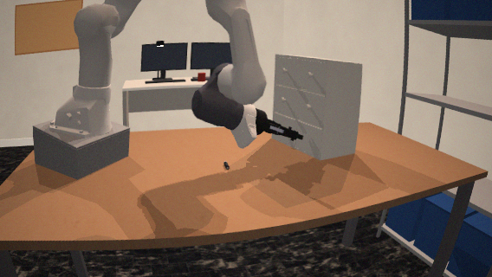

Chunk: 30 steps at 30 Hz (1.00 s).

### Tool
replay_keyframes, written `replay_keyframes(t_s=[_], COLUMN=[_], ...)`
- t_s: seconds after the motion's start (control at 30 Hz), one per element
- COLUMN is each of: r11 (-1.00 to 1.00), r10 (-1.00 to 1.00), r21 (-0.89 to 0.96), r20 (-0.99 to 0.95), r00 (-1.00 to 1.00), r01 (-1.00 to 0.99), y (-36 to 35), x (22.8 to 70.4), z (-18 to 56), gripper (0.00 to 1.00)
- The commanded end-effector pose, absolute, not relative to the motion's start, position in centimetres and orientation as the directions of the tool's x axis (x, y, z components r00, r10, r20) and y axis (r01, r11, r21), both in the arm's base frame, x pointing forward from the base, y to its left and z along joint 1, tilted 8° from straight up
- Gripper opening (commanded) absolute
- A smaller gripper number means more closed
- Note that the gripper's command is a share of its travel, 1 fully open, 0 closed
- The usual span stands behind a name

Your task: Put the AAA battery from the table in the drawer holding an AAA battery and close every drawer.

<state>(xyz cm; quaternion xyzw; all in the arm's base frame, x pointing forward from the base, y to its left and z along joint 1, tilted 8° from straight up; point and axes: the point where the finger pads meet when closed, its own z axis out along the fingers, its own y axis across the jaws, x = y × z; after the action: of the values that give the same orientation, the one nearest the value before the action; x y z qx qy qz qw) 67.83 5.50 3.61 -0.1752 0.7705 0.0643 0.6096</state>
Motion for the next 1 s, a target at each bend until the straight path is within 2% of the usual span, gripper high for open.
replay_keyframes(t_s=[0.0,0.97], r11=[0.932,0.932], r10=[-0.187,-0.187], r21=[-0.108,-0.108], r20=[-0.962,-0.962], r00=[-0.201,-0.201], r01=[-0.346,-0.346], y=[5.51,5.20], x=[67.84,67.06], z=[3.46,3.39], gripper=[0.08,0.08])
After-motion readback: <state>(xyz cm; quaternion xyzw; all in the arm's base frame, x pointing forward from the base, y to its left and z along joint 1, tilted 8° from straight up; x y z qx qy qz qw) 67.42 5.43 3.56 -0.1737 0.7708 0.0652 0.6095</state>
